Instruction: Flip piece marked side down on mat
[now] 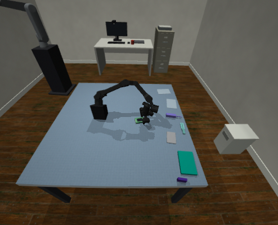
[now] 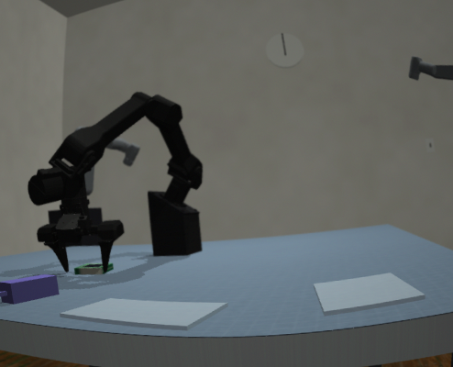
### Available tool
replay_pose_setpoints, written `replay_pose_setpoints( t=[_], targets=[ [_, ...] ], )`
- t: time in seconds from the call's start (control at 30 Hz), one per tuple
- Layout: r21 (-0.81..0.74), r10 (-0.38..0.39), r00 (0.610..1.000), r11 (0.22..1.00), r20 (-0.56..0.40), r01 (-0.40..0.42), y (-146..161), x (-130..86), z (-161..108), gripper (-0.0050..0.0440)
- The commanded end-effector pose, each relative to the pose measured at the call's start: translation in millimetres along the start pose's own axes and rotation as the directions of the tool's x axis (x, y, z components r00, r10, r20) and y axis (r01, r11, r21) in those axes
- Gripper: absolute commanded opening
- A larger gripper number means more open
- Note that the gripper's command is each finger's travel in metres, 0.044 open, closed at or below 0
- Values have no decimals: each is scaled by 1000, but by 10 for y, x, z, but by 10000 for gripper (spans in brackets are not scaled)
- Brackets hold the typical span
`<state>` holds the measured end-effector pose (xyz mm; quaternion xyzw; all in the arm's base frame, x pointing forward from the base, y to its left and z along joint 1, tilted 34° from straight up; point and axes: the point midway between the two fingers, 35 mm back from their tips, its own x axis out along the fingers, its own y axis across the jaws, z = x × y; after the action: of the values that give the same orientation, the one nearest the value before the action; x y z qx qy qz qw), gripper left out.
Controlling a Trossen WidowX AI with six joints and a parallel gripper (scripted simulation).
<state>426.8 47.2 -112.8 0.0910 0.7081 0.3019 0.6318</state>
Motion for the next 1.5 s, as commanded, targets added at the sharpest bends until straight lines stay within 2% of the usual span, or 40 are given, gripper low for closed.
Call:
replay_pose_setpoints(
  t=[0.0,1.43,1.47],
  targets=[
    [6,-1,1000,1000,-5,1,-15,24,-15,440],
    [7,-1,1000,1000,-6,1,-16,28,-17,440],
    [-1,1,1000,1000,0,-1,5,5,3,0]
  ],
)
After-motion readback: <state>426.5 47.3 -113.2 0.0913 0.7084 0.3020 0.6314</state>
